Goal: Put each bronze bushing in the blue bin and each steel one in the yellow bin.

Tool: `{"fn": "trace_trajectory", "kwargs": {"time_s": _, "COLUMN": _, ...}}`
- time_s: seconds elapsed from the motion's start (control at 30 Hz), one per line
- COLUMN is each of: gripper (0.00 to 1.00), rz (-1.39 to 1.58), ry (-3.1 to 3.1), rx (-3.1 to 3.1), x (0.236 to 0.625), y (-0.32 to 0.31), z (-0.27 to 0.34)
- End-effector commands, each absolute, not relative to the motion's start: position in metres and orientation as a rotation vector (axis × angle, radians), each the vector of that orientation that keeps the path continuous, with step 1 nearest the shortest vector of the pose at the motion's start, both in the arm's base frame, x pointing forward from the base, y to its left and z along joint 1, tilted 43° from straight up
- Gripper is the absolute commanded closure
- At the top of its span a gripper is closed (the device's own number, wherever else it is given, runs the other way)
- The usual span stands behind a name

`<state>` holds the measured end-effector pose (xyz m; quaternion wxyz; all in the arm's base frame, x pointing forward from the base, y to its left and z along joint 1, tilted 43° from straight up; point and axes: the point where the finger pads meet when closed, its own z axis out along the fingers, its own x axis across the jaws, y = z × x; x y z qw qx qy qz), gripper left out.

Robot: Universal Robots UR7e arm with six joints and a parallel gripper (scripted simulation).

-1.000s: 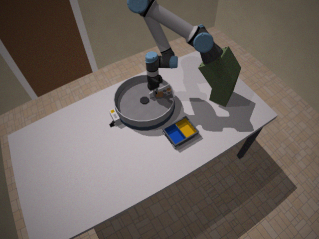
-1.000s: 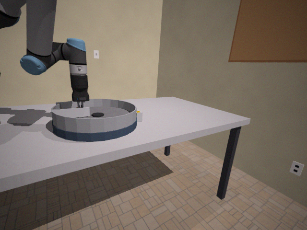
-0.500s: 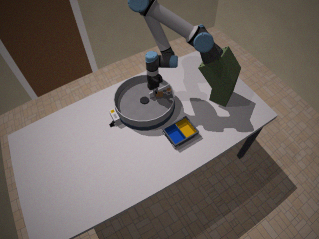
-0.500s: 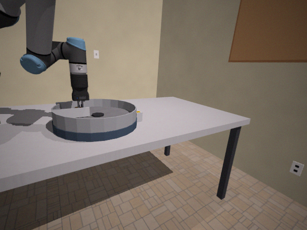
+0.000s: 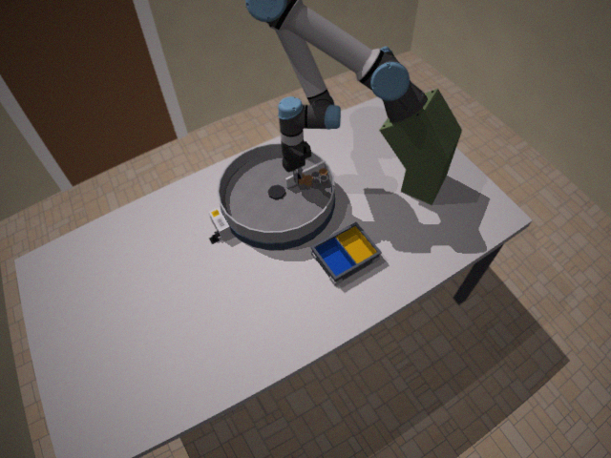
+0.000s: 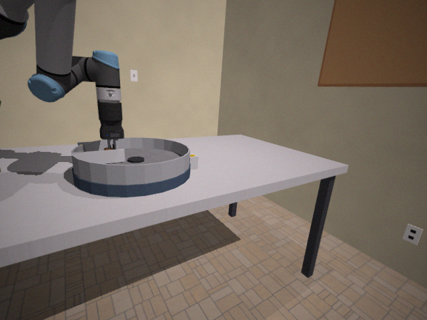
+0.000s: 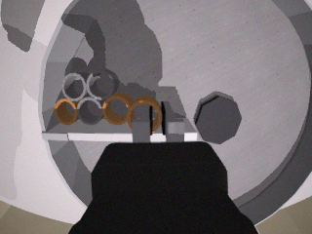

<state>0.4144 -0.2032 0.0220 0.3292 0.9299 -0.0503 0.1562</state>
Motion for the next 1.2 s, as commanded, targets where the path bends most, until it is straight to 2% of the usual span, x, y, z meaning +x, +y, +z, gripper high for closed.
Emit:
{"fn": "trace_trajectory", "kwargs": {"time_s": 0.0, "gripper": 1.00, "rz": 0.410, "ry": -0.131, "rx": 2.432, "x": 0.414, "y": -0.201, "z": 0.024}}
{"fn": "trace_trajectory", "kwargs": {"time_s": 1.17, "gripper": 1.00, "rz": 0.410, "ry": -0.131, "rx": 2.432, "x": 0.395, "y": -0.155, "z": 0.078}}
